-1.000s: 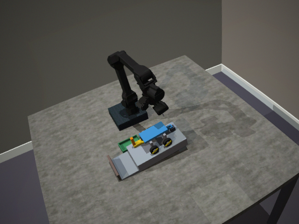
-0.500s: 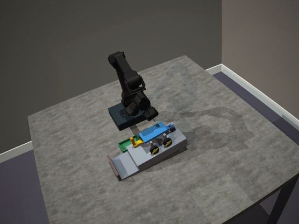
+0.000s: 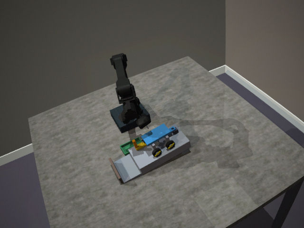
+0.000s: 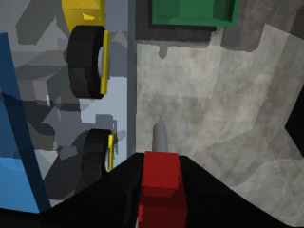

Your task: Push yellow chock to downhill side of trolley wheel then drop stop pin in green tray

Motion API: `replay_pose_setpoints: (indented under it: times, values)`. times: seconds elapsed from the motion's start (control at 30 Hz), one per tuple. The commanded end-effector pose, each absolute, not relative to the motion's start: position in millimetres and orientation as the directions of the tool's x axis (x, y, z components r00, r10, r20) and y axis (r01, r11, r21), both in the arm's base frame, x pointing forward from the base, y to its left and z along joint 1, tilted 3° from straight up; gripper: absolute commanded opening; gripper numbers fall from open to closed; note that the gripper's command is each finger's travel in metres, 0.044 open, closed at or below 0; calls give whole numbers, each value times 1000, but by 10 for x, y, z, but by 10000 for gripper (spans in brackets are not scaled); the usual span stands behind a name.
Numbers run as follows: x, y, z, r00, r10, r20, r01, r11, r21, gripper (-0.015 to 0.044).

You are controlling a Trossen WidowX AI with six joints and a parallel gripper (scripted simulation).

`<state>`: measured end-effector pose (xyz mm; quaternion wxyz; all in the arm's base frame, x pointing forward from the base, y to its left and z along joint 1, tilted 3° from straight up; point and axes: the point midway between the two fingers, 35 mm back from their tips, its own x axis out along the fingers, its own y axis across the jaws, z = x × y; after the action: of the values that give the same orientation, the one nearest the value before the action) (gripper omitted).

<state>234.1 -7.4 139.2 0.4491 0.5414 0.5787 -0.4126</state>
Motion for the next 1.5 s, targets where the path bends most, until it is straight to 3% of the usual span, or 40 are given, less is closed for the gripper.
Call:
replay_pose_setpoints:
  times: [0.0, 0.73, 1.47]
  values:
    - [2351, -227, 1370, -13, 251, -968, 997, 77, 7, 0]
    - [2362, -960, 1260, -12, 243, -970, 997, 72, 5, 0]
    - [2349, -911, 1260, 13, 117, -993, 839, -542, -53, 0]
